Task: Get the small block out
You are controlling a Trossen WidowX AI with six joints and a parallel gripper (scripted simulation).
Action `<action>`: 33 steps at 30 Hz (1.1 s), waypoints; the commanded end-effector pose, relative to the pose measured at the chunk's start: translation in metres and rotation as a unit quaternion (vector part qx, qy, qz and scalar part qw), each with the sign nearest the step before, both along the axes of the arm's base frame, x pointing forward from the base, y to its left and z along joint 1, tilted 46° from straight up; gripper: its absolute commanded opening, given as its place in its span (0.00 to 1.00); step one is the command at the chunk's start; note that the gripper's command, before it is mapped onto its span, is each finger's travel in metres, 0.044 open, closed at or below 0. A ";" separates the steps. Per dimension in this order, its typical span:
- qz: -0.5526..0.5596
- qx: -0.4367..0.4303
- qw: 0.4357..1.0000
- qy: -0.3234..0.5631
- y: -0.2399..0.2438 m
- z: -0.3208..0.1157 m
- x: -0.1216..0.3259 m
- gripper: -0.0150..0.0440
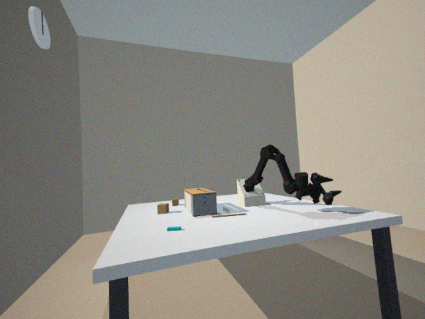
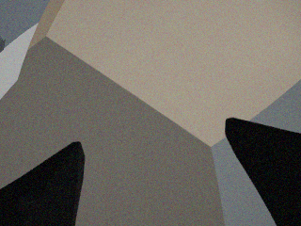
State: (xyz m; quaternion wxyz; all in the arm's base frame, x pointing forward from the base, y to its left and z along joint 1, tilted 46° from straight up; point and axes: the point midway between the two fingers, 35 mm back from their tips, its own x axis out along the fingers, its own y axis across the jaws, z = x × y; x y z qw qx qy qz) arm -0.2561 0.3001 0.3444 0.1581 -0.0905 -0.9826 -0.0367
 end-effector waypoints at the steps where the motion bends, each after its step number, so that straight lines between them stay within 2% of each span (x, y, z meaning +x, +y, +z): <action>1: -0.061 -0.087 0.994 0.024 0.036 0.016 0.041 0.93; 8: -0.154 -0.223 0.959 0.084 0.080 0.029 0.115 0.93; 15: -0.241 -0.337 0.893 0.175 0.106 0.038 0.199 0.93; 23: -0.358 -0.418 0.777 0.306 0.115 0.028 0.317 0.93; 30: -0.442 -0.456 0.640 0.432 0.093 0.005 0.425 0.93; 33: -0.456 -0.465 0.599 0.466 0.083 -0.002 0.453 0.93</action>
